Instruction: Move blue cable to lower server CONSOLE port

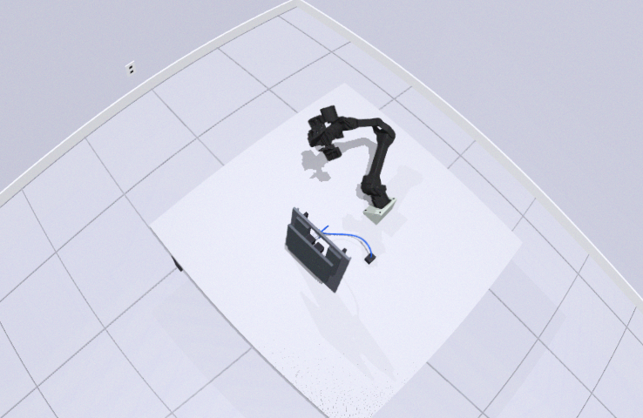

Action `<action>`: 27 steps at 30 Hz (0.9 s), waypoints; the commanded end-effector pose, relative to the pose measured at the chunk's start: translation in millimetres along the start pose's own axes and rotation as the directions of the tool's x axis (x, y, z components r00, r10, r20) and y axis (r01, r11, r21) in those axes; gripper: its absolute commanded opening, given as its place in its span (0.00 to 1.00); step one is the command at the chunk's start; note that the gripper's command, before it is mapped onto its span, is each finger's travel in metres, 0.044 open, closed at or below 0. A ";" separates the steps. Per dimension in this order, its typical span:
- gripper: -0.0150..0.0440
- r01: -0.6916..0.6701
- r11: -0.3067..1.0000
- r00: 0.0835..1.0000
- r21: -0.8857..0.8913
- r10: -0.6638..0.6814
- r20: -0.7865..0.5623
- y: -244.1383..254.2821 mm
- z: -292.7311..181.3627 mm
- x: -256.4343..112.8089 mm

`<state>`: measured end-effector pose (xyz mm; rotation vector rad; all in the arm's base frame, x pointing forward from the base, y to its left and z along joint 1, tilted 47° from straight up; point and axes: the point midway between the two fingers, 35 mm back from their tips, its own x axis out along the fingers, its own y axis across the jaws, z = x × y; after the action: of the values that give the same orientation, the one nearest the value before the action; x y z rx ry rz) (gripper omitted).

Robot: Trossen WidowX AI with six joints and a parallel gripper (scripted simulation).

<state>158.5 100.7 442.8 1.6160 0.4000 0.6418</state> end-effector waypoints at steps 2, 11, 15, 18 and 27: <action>0.66 0.102 0.981 0.992 -0.165 -0.088 0.093 -61.0 23.7 53.4; 0.66 0.370 0.752 0.927 -0.545 -0.260 0.270 -205.7 14.2 99.9; 0.66 0.451 0.586 0.892 -0.673 -0.303 0.335 -255.1 2.9 92.1; 0.66 0.455 0.577 0.891 -0.678 -0.305 0.338 -257.4 2.4 91.4; 0.66 0.453 0.578 0.891 -0.679 -0.302 0.338 -259.8 21.5 128.1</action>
<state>274.2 196.5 208.8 0.7419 0.2759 0.2506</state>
